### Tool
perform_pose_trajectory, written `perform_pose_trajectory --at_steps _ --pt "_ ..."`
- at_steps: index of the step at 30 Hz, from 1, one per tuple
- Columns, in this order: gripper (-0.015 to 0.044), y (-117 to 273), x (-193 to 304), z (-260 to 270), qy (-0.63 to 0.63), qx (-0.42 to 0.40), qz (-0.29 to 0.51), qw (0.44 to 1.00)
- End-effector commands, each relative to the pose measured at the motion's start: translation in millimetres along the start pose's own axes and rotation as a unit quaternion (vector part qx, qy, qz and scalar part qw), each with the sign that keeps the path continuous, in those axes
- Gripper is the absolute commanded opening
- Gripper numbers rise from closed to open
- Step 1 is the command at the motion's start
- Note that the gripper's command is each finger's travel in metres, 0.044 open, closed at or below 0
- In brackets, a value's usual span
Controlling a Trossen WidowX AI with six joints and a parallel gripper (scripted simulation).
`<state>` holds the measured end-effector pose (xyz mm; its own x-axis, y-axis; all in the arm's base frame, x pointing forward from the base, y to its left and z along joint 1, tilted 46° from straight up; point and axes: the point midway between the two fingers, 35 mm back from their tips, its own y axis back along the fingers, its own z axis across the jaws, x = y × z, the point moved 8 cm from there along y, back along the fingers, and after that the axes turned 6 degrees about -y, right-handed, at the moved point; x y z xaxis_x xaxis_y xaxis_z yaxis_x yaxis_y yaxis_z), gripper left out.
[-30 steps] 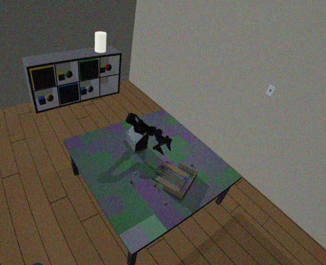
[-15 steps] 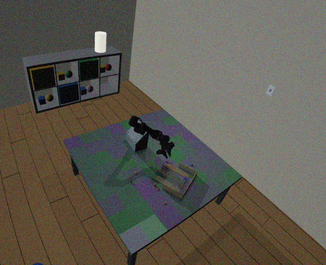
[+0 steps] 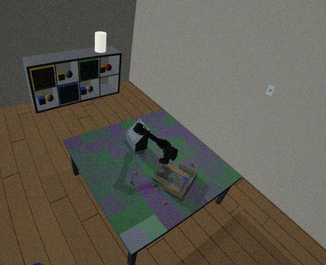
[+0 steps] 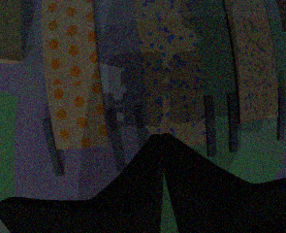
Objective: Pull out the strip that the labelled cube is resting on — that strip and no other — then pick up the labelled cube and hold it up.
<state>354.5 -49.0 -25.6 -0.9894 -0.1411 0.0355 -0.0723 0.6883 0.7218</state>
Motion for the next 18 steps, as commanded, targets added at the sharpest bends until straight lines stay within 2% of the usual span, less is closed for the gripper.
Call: perform_pose_trajectory --at_steps 1,18 --pt "0.0000 -19 -15 -33 0.023 -0.008 0.113 0.993" --pt "0.0000 -33 -13 -31 0.023 -0.009 0.113 0.993"
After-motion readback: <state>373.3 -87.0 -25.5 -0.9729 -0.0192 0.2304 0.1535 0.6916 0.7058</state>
